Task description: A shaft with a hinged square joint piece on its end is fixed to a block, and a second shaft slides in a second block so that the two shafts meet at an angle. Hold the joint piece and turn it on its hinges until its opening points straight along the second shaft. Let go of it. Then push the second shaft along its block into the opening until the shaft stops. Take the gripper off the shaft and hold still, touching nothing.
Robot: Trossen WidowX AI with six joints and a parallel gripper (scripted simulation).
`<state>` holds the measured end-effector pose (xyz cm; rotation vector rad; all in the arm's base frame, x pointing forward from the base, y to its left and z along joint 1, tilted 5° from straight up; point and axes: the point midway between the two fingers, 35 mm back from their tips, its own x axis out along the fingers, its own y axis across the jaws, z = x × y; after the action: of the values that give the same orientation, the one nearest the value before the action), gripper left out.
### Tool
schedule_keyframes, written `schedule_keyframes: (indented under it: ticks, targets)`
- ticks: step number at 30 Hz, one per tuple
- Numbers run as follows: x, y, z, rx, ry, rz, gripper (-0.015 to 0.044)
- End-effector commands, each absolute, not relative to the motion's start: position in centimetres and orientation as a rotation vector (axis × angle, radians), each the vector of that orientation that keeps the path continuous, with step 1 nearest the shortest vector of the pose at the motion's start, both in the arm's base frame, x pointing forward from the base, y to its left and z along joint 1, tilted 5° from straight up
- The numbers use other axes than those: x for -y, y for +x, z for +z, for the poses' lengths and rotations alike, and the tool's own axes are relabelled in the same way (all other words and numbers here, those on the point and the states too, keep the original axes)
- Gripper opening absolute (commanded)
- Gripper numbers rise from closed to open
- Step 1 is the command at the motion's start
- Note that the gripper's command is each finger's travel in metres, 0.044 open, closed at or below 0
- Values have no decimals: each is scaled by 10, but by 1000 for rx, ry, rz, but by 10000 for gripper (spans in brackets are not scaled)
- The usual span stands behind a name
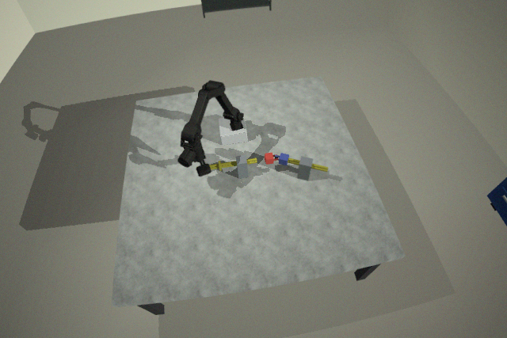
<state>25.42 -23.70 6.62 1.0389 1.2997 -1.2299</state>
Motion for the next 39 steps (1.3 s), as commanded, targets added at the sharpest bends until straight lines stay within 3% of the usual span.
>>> schedule_keyframes:
  ticks: [1, 30, 39]
  targets:
    - [237, 252, 57, -1250, 1124, -1336, 440]
    - [237, 249, 24, -1189, 1204, -1430, 440]
    - [237, 249, 24, -1189, 1204, -1430, 204]
